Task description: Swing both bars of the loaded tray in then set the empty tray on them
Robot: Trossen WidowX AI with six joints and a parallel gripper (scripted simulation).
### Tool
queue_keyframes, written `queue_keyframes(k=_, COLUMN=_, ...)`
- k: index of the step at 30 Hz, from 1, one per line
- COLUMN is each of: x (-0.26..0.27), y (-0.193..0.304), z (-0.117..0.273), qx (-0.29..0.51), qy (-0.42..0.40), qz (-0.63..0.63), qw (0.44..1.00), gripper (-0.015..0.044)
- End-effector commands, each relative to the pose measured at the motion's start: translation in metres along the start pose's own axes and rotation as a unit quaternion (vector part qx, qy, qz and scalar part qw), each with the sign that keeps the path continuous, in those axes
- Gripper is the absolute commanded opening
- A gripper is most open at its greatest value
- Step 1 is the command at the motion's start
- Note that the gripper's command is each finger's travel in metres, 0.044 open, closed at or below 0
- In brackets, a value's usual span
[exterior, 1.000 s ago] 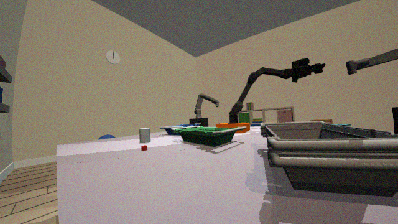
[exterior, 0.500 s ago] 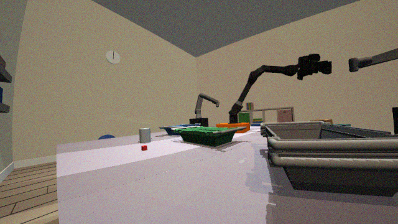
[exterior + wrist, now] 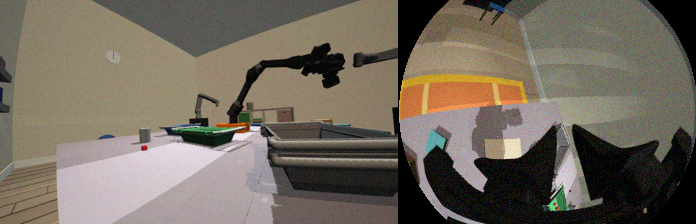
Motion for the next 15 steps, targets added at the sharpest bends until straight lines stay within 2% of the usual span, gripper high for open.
queue_keyframes(k=1, x=-0.019, y=0.040, z=-0.051, qx=0.053, qy=-0.053, qz=0.151, qw=0.986, gripper=0.0089)
queue_keyframes(k=8, x=-0.051, y=0.109, z=-0.108, qx=0.106, qy=-0.158, qz=0.325, qw=0.926, gripper=0.0089)
queue_keyframes(k=15, x=-0.084, y=0.188, z=-0.145, qx=0.114, qy=-0.289, qz=0.450, qw=0.837, gripper=0.0089)
Point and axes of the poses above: the point midway between the two fingers, 35 mm back from their tips, its own z axis back along the fingers, its own x axis across the jaws, y = z × x, the point moved 9 cm from there along z, back along the fingers, and after that the axes turned 5 degrees about -z, right-handed, at the moved point
